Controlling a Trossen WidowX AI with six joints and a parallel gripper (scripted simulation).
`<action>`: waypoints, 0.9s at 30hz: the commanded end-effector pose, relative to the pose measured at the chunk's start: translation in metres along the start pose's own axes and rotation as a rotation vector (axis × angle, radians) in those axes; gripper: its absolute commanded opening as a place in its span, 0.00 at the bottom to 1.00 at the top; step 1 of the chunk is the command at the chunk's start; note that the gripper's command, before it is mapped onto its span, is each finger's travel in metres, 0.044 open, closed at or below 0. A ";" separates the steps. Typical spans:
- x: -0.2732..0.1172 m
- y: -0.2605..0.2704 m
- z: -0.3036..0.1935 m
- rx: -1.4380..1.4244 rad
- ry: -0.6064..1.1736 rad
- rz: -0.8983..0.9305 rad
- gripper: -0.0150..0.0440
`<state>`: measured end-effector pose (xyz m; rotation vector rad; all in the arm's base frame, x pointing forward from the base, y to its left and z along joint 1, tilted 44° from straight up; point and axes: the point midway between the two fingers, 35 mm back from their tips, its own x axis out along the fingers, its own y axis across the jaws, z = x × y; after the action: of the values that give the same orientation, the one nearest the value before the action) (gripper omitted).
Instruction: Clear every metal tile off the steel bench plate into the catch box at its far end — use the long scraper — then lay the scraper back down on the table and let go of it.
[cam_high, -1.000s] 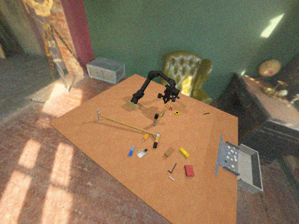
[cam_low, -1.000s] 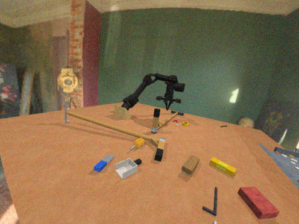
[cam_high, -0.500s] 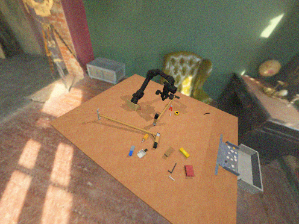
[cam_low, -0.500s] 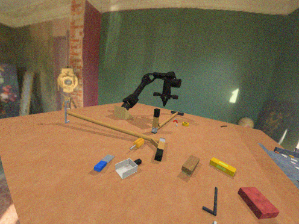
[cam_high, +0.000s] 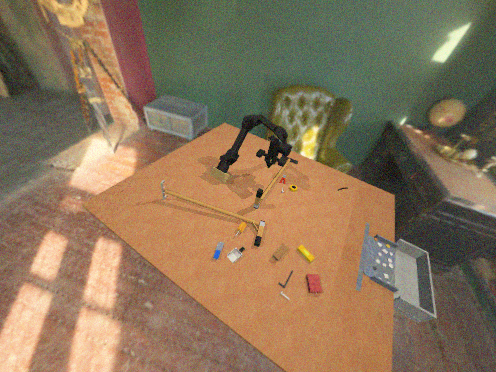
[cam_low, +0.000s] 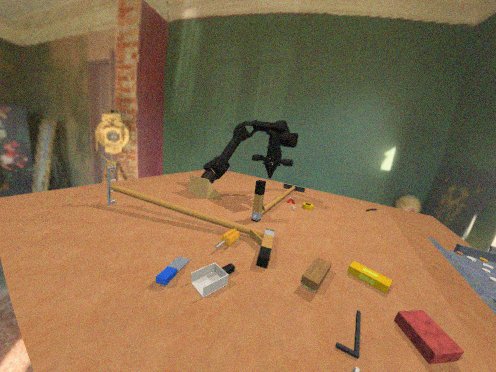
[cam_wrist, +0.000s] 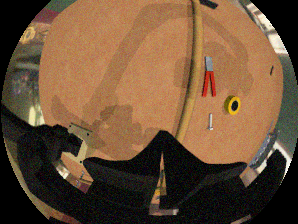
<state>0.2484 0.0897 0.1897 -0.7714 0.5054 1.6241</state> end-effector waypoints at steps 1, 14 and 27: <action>0.008 0.000 0.000 0.007 0.005 -0.001 0.25; 0.038 -0.003 -0.001 0.018 0.008 -0.002 0.25; 0.068 -0.002 0.000 0.029 0.004 -0.003 0.25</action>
<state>0.2472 0.1319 0.1442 -0.7612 0.5302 1.6129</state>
